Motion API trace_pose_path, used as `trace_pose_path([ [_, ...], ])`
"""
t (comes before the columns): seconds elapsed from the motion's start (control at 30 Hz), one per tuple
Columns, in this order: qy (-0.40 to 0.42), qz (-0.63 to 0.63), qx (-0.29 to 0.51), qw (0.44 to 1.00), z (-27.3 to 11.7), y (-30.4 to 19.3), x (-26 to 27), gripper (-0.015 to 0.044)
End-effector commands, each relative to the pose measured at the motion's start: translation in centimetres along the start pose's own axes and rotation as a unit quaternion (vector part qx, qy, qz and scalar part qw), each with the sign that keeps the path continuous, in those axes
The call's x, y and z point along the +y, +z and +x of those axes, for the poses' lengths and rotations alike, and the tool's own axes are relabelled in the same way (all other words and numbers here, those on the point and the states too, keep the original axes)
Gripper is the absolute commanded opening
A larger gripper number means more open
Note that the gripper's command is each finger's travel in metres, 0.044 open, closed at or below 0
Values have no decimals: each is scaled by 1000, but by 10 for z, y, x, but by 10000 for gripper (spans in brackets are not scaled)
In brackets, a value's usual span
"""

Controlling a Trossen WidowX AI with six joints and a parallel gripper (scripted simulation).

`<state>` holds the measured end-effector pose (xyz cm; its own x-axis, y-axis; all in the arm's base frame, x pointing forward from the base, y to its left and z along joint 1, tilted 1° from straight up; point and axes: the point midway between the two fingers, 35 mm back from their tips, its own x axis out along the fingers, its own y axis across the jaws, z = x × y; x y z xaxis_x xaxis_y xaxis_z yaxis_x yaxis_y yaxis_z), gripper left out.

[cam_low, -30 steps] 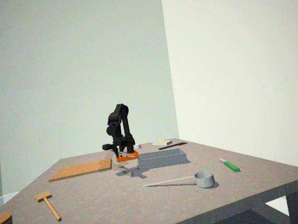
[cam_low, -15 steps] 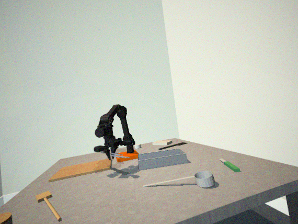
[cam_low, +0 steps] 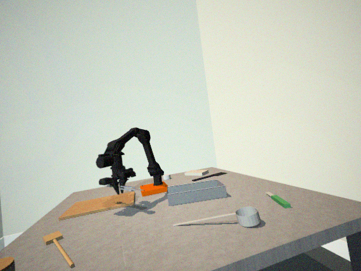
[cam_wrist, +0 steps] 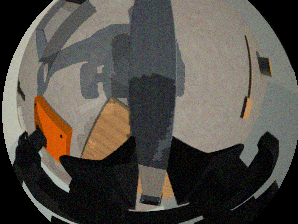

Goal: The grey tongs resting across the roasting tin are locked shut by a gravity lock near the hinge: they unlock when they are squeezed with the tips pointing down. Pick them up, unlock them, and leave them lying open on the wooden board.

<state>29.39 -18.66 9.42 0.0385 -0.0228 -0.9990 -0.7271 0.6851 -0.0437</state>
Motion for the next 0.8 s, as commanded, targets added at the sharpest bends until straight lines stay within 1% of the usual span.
trace_pose_path([
  [0.0,-4,-21,-1,1000,-2,-21,-8,-150],
  [0.4,-3,-88,4,996,-3,-94,-18,-150],
  [0.77,-2,-148,8,989,-4,-163,-14,-150],
])
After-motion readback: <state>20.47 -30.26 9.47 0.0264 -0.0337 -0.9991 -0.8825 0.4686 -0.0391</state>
